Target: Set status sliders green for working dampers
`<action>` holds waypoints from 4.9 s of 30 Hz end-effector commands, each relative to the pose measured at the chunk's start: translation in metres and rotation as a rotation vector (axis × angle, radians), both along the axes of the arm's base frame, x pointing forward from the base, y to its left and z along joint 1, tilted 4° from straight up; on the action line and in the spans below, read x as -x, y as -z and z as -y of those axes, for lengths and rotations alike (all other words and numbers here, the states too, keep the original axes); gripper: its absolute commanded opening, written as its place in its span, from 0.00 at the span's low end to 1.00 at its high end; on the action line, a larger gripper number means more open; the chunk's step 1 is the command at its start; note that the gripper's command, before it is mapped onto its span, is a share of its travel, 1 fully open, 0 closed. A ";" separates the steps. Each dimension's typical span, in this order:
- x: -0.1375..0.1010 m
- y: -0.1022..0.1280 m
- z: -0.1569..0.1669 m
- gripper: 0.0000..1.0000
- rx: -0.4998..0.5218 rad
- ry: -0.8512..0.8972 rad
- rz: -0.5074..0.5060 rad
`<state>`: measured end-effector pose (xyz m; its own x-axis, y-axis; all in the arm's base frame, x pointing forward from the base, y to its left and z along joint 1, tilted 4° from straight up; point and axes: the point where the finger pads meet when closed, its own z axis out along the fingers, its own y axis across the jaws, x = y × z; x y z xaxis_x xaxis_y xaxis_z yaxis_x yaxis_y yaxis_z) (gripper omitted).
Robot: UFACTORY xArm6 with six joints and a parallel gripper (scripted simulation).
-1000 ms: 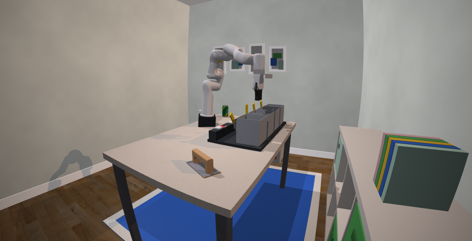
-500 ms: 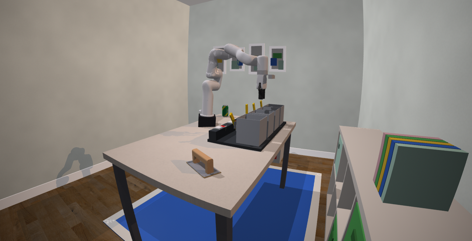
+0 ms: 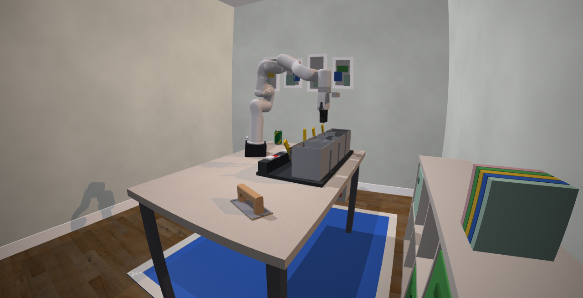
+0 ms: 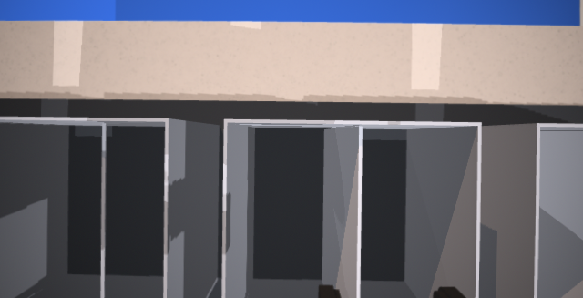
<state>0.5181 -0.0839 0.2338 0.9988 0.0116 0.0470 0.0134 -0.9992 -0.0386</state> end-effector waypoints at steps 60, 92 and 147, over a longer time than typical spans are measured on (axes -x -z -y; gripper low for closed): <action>-0.001 -0.002 0.000 0.39 0.001 0.000 0.005; 0.050 0.011 0.006 0.39 -0.037 -0.001 0.005; 0.108 0.060 0.010 0.39 -0.081 -0.004 0.004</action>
